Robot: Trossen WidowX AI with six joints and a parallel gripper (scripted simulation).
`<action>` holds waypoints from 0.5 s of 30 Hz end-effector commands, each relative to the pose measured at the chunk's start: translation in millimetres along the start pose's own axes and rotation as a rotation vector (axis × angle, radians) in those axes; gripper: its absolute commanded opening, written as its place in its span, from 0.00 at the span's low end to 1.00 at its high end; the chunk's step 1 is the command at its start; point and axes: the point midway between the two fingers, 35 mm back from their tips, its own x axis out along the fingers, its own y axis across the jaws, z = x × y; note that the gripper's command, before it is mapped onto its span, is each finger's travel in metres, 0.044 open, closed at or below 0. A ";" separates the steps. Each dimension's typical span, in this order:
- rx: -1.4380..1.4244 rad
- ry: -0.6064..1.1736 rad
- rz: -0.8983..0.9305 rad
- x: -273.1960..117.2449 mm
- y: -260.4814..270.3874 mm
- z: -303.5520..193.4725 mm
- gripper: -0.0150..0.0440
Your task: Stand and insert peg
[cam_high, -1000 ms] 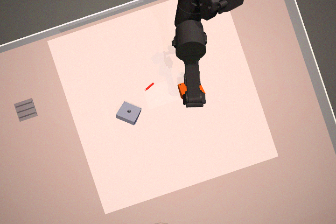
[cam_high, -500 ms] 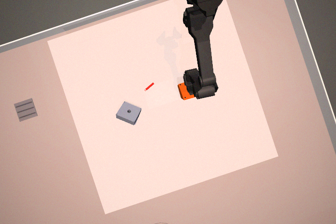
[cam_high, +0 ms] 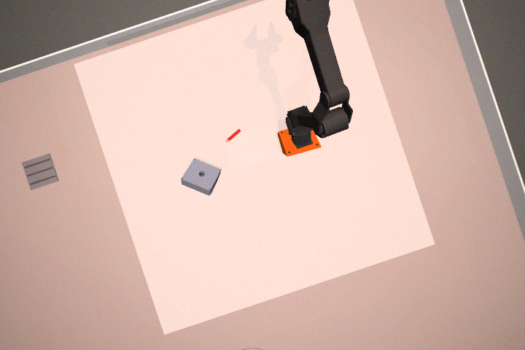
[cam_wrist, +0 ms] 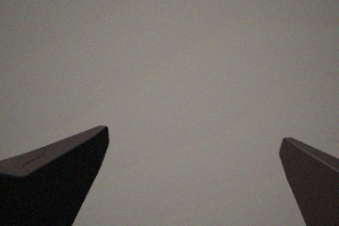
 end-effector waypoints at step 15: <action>-0.106 0.422 -0.143 5.3 -63.7 -156.9 1.00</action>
